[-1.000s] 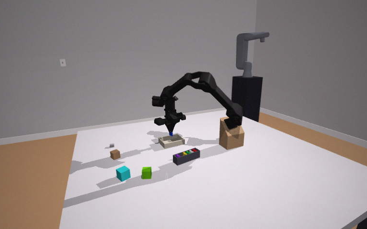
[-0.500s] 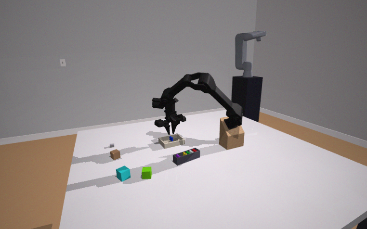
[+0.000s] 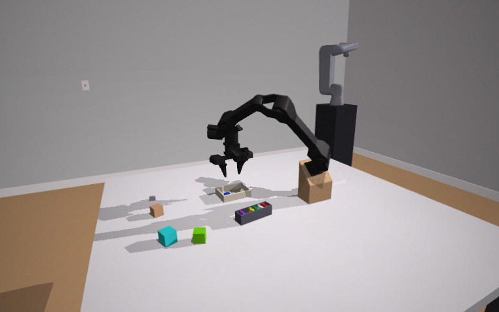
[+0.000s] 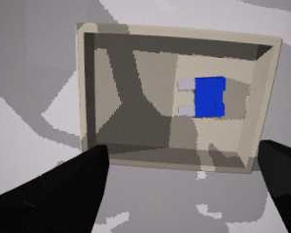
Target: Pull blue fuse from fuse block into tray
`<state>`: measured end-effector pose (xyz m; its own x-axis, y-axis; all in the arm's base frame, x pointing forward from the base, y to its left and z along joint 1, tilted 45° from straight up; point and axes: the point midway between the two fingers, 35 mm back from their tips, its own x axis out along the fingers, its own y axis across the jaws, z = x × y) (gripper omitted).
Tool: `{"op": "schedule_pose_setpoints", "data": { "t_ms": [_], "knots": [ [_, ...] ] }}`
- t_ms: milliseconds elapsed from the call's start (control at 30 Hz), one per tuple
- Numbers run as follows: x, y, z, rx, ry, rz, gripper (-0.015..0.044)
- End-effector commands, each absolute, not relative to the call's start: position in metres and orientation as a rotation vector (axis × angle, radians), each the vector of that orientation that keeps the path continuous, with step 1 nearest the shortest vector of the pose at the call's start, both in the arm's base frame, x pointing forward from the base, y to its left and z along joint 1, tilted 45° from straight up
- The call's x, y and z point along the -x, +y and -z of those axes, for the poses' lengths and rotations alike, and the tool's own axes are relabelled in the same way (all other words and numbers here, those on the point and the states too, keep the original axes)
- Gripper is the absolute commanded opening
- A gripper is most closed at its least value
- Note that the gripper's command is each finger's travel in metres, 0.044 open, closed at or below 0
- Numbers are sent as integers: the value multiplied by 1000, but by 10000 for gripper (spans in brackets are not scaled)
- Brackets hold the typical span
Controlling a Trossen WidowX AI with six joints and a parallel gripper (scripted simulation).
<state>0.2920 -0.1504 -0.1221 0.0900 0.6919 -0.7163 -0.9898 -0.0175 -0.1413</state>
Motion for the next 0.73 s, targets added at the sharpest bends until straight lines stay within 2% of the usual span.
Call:
{"op": "schedule_pose_setpoints", "data": {
  "t_ms": [0,700],
  "knots": [
    [-291,-152,120,738,517,-1443,330],
    [-291,-150,121,733,516,-1441,330]
  ]
}}
